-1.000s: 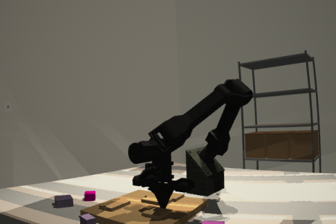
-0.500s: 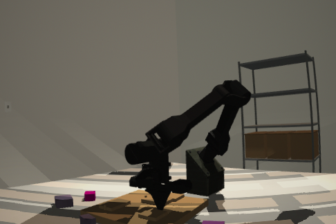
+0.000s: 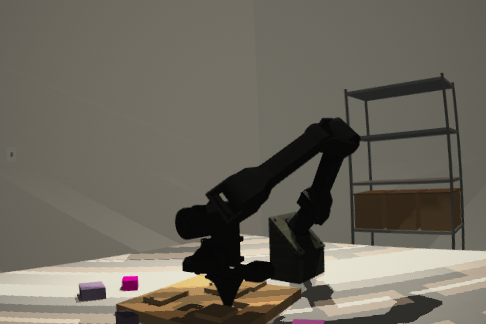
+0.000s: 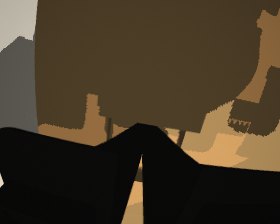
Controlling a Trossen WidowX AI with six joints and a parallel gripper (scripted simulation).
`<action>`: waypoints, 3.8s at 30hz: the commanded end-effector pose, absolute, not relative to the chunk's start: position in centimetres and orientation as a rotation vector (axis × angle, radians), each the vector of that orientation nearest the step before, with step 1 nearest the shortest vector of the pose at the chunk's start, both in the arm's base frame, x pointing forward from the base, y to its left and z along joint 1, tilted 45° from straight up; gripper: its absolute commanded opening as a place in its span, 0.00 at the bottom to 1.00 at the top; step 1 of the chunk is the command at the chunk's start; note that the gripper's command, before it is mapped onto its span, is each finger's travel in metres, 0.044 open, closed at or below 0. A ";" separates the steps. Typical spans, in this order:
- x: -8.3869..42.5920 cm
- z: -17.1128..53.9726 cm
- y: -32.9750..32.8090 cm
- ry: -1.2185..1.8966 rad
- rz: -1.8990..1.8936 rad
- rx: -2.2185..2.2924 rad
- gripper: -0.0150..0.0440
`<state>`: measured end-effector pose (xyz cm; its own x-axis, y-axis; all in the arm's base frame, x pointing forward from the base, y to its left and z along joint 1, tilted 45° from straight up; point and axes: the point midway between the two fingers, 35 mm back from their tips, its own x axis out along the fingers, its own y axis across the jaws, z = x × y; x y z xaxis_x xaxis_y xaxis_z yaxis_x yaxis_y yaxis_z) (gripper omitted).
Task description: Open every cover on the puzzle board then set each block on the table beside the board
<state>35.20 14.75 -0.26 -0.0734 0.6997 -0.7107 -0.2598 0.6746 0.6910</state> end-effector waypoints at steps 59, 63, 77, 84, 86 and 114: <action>35.1 0.9 8.6 1.292 1.026 0.143 0.25; 33.7 -0.1 7.0 1.195 1.133 0.002 0.25; 27.5 -3.1 2.5 0.780 1.478 -0.498 0.25; 23.8 -4.2 1.2 0.520 1.623 -0.747 0.25; 23.2 -4.4 1.0 0.469 1.647 -0.791 0.25; 23.1 -4.4 1.0 0.462 1.650 -0.797 0.25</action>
<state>23.07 1.05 -4.41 -0.0804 0.6963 -0.7132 -0.9660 -0.2308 -0.1165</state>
